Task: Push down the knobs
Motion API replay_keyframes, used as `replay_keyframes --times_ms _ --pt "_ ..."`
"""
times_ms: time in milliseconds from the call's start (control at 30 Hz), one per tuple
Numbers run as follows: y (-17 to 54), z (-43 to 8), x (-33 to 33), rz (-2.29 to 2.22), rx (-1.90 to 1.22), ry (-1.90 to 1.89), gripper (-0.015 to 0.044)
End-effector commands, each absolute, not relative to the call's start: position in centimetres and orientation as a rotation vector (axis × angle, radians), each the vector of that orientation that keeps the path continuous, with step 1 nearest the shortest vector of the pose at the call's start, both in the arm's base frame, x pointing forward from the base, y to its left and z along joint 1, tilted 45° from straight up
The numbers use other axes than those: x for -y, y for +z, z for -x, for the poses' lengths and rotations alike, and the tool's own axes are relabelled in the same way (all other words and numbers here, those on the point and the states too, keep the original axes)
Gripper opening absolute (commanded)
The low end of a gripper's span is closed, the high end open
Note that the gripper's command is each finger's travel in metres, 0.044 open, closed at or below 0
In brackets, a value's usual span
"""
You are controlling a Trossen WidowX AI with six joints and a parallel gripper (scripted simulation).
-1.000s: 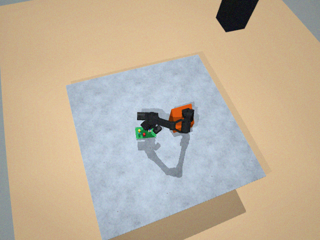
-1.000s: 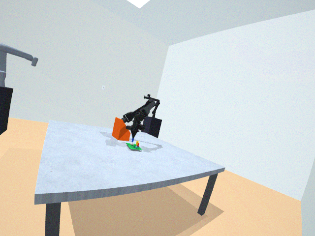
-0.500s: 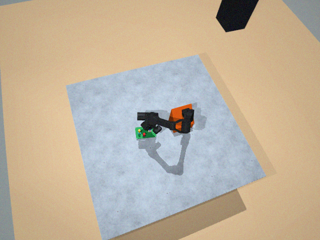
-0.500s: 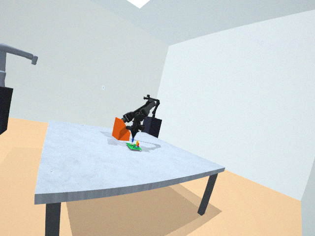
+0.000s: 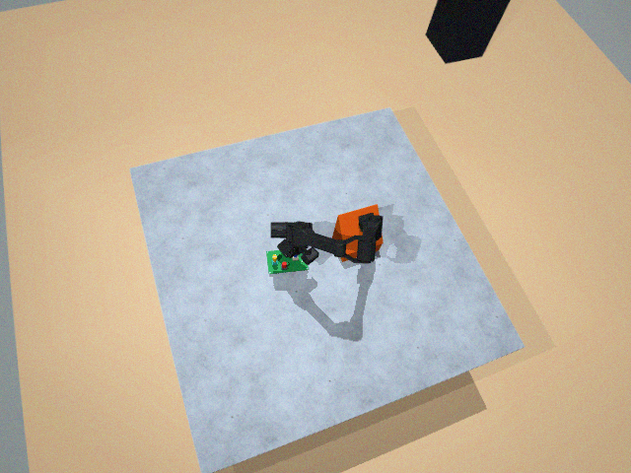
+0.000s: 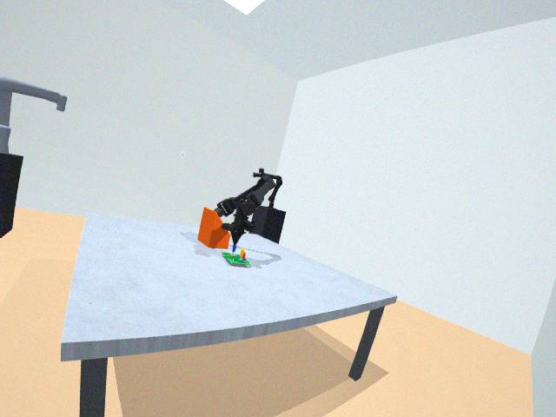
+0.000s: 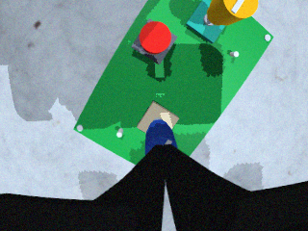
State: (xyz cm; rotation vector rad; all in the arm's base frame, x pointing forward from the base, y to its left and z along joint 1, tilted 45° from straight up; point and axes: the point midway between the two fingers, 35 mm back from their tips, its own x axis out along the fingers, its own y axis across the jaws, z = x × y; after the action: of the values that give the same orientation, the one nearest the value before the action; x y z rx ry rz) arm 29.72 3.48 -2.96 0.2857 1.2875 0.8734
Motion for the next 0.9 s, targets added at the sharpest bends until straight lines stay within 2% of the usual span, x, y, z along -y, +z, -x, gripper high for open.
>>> replay_keyframes --times_ms 0,867 --pt "-3.51 -29.80 -4.26 -0.278 -1.290 0.889 0.0000" --pt "-3.75 -29.80 -4.51 -0.278 -1.290 0.889 0.0000"
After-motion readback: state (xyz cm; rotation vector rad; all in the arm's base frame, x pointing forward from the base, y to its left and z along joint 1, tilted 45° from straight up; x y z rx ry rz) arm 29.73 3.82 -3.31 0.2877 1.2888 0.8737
